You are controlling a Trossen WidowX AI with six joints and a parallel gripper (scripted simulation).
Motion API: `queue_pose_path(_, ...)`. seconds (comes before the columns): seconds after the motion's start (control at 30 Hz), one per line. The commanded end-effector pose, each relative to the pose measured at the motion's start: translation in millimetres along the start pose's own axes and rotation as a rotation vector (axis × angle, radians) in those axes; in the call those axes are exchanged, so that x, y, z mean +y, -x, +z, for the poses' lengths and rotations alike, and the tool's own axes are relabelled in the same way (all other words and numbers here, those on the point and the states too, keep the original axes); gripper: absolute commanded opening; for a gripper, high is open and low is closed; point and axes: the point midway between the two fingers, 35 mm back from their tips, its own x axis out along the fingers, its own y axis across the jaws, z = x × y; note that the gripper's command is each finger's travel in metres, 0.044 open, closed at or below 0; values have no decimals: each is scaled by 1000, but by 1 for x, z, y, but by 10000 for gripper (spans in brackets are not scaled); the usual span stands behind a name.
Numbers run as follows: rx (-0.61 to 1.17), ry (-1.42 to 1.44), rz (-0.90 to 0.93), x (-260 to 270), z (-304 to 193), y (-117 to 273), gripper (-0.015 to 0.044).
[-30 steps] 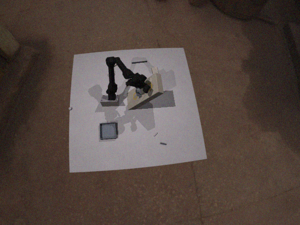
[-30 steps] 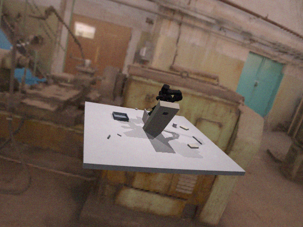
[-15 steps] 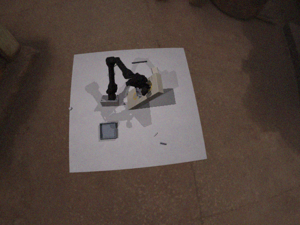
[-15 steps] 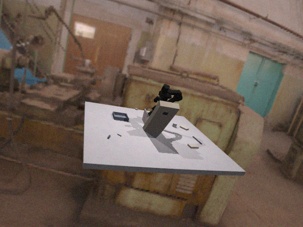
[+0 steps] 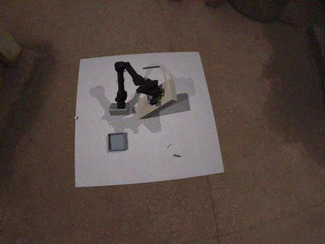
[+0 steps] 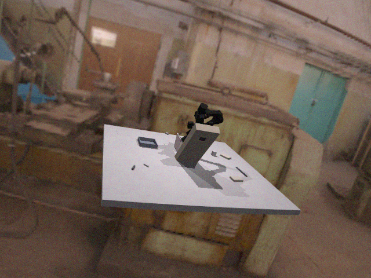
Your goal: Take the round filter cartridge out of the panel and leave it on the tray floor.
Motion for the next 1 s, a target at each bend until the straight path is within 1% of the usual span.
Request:
queue_pose_path(0.0,8,-117,-8,0,0,-6,0)
queue_pose_path(0.53,5,-675,-10,0,0,-7,0)
queue_pose_path(0.7,6,-631,-12,-1,0,-5,0)
queue_pose_path(0.97,14,-614,-31,-7,0,22,0)
